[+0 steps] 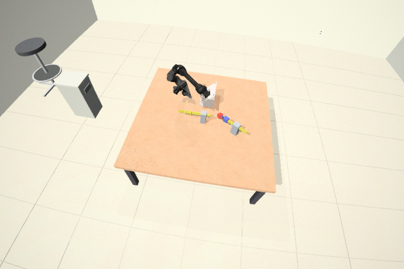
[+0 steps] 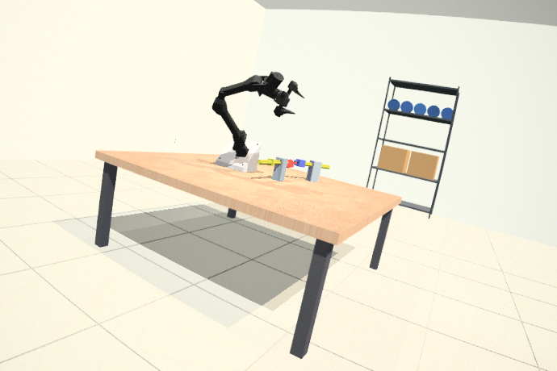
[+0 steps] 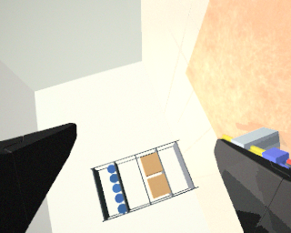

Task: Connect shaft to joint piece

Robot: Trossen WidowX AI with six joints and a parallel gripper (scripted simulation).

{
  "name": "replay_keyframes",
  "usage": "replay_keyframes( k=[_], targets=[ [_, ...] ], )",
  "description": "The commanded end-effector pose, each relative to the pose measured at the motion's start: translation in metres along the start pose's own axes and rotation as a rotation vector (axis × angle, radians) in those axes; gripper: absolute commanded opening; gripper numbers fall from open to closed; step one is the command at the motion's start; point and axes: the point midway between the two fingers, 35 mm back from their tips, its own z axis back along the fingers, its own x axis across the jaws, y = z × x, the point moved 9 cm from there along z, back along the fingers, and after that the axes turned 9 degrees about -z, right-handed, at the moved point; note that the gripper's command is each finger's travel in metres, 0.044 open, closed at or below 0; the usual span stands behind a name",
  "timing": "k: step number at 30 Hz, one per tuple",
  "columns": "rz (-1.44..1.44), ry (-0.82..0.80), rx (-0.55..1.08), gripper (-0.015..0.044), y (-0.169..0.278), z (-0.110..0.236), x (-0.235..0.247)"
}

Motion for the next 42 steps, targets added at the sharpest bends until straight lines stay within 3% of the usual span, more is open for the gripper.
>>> replay_keyframes(
  k=[1, 23, 42],
  targets=[
    [0.043, 0.105, 0.030, 0.0440, 0.013, -0.027, -0.008],
    [0.295, 0.663, 0.128, 0.0440, 0.094, -0.139, -0.080],
    [0.661, 1.167, 0.095, 0.0440, 0.163, -0.185, -0.169]
  ],
)
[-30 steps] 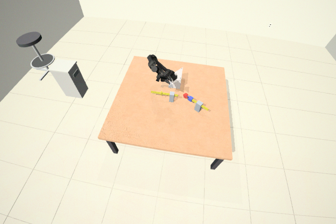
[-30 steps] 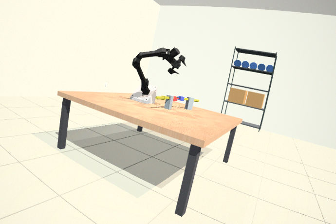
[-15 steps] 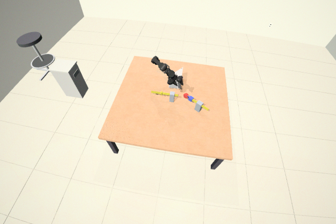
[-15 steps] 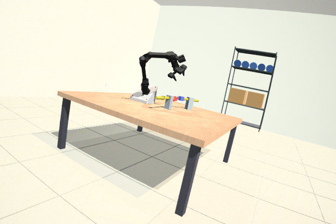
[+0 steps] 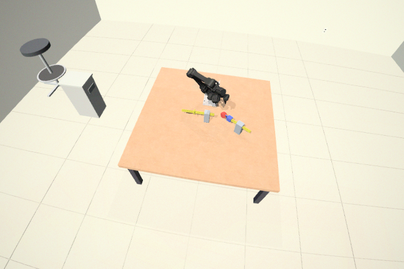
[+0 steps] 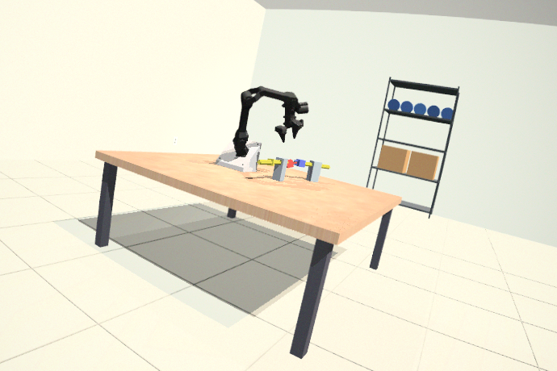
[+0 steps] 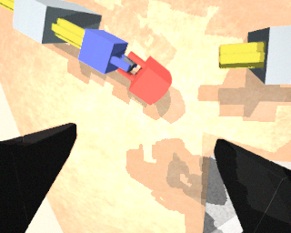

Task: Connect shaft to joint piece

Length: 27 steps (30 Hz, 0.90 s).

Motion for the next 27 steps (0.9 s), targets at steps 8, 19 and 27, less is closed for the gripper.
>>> replay_keyframes(
  k=[8, 19, 27],
  targets=[
    [0.195, 0.301, -0.086, 0.0440, 0.043, -0.043, 0.006],
    [0.322, 0.347, -0.084, 0.0440, 0.048, -0.051, 0.006],
    [0.547, 0.357, -0.045, 0.0440, 0.047, -0.057, 0.004]
  ],
)
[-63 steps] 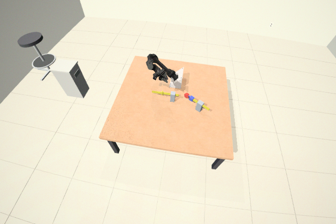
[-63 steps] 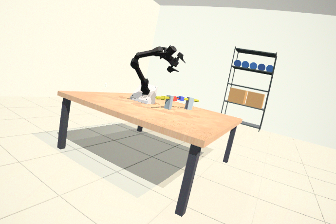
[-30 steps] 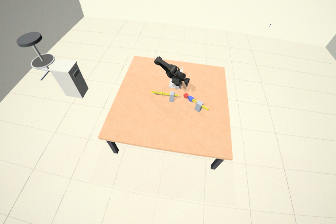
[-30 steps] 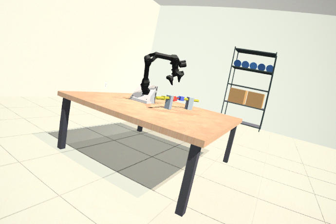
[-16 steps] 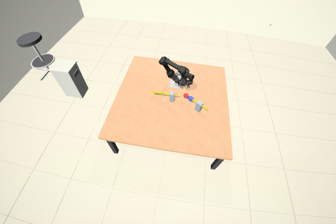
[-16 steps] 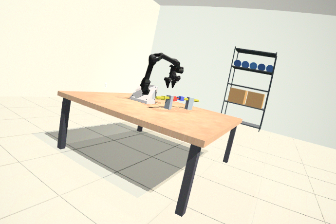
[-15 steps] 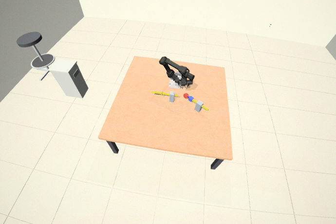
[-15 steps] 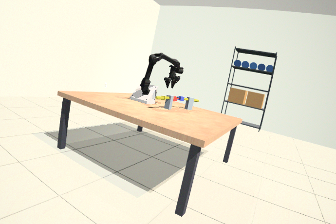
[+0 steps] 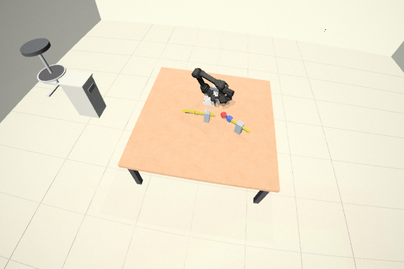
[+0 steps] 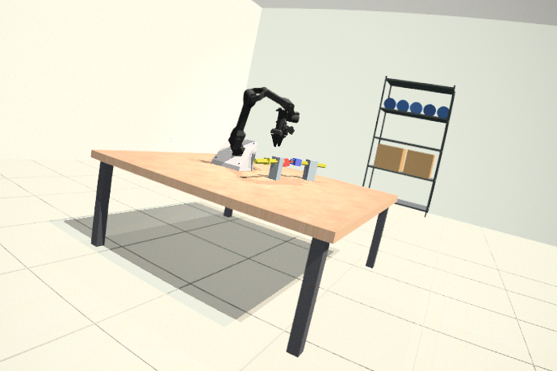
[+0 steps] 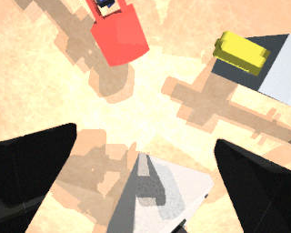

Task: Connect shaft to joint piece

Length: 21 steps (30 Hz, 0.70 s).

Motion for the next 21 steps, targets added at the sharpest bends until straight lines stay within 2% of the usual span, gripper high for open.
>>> replay_keyframes(
  k=[1, 14, 21],
  targets=[
    [0.106, 0.005, -0.002, 0.0440, 0.000, -0.004, 0.000],
    [0.470, 0.005, -0.001, 0.0440, 0.000, -0.014, 0.000],
    [0.489, 0.005, -0.001, 0.0440, -0.001, -0.017, 0.000]
  ],
)
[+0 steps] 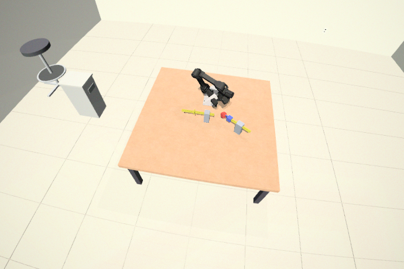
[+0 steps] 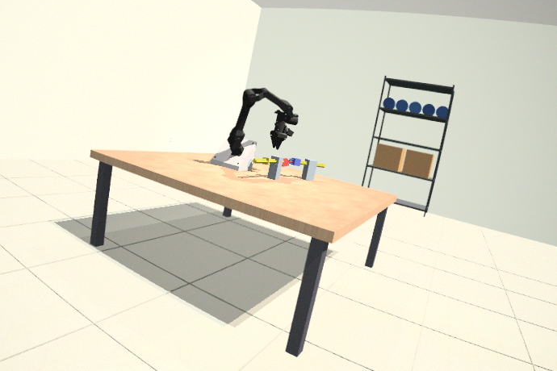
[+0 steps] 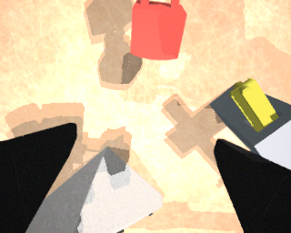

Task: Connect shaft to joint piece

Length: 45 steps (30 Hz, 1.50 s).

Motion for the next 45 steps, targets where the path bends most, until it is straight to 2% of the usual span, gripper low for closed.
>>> replay_keyframes(
  k=[1, 16, 21, 40, 45],
  targets=[
    [0.012, 0.004, -0.001, 0.0440, -0.001, -0.008, 0.000],
    [0.010, 0.007, 0.000, 0.0440, 0.000, -0.079, -0.001],
    [0.010, 0.007, 0.000, 0.0440, -0.005, -0.080, 0.000],
    [0.008, 0.006, -0.004, 0.0440, -0.067, -0.080, 0.009],
    [0.008, 0.006, -0.004, 0.0440, -0.069, -0.082, 0.010]
  ],
)
